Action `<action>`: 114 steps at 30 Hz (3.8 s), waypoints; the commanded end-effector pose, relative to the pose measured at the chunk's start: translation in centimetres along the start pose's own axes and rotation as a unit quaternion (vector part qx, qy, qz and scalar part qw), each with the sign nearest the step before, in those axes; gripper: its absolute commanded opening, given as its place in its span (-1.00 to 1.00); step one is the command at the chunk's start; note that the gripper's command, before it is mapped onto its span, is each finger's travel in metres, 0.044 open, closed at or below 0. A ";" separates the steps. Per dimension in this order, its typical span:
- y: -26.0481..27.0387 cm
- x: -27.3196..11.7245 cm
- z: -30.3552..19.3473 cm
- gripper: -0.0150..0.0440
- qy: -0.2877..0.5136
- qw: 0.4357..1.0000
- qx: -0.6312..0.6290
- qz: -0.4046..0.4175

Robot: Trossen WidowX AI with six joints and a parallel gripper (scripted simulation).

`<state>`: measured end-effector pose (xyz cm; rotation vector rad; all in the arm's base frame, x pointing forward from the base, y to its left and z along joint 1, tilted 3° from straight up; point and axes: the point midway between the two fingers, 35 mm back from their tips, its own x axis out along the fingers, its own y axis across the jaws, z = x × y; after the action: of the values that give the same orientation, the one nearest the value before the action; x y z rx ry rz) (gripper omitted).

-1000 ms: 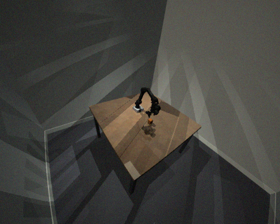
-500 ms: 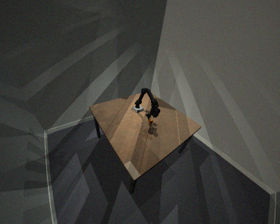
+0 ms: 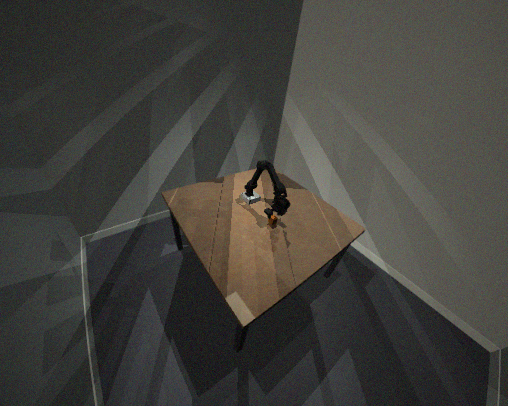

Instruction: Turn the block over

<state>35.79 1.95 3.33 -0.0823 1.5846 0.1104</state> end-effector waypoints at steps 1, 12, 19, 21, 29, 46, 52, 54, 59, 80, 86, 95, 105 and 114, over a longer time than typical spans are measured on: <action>0.0 0.7 0.0 1.00 0.000 1.000 0.002 -0.001; 0.0 2.2 -0.1 1.00 0.000 1.000 0.002 -0.001; 0.0 2.2 -0.1 0.38 0.000 1.000 0.002 -0.001; 0.0 2.2 -0.1 0.27 0.000 1.000 0.002 -0.001; 0.0 2.2 -0.1 0.08 0.000 1.000 0.002 -0.001; 0.0 -0.8 -0.1 -0.49 0.000 1.000 0.002 -0.001; 0.0 -0.7 0.0 -0.49 -0.005 1.000 0.002 -0.001; 0.0 -0.6 0.0 -0.49 -0.019 1.000 0.002 -0.001; -0.1 -0.3 0.1 -0.49 -0.057 0.998 0.002 -0.001; -0.1 0.0 -0.2 -0.49 -0.216 0.976 0.002 -0.001; 0.0 -0.1 -0.5 -0.49 -0.255 0.967 0.001 -0.002; -0.1 0.3 -0.3 -0.49 -0.267 0.964 0.001 -0.002; -0.2 2.3 0.7 -0.49 -0.338 0.941 0.003 -0.002; -0.2 3.3 0.7 -0.49 -0.400 0.916 0.003 -0.002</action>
<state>36.76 1.89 0.72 -0.0340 0.7965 0.1168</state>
